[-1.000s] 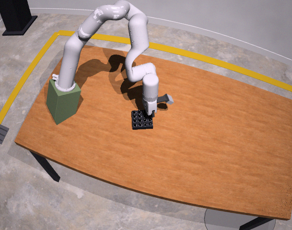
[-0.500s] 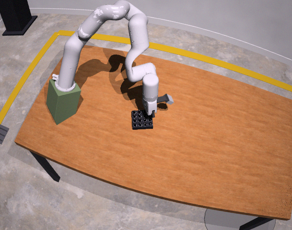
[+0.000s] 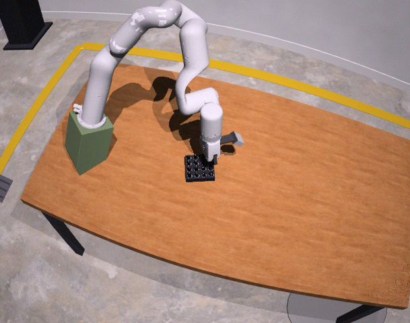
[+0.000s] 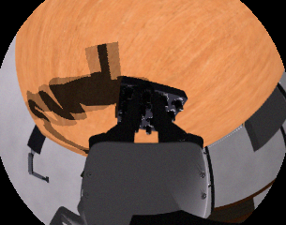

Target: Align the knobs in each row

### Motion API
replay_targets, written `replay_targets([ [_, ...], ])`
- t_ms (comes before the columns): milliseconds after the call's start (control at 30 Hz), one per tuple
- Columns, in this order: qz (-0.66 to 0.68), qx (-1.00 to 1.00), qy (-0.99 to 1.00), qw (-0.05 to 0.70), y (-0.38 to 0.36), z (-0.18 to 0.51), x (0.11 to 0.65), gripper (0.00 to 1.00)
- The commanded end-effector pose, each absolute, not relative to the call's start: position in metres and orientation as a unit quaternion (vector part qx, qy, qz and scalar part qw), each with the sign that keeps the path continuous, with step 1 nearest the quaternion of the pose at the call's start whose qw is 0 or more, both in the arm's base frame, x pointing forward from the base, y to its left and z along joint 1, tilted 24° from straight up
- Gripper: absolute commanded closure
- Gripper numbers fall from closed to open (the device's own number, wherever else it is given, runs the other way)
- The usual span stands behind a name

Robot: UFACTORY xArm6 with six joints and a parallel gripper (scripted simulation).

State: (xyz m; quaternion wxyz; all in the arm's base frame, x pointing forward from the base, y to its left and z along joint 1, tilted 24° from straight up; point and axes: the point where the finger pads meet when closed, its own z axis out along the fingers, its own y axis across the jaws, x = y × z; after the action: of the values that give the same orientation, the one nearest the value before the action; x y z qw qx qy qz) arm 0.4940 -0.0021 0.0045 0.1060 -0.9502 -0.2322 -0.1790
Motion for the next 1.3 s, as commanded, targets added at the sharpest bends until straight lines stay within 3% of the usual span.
replay_targets([
  [0, -0.181, -0.95, -0.232, 0.105, -0.005, 0.015, 0.492, 0.81],
  [900, -0.181, -0.95, -0.232, 0.105, -0.012, 0.037, 0.486, 0.81],
  [933, -0.181, -0.95, -0.232, 0.105, -0.012, 0.037, 0.486, 0.0],
  [1267, -0.181, -0.95, -0.232, 0.105, -0.02, 0.061, 0.478, 0.0],
])
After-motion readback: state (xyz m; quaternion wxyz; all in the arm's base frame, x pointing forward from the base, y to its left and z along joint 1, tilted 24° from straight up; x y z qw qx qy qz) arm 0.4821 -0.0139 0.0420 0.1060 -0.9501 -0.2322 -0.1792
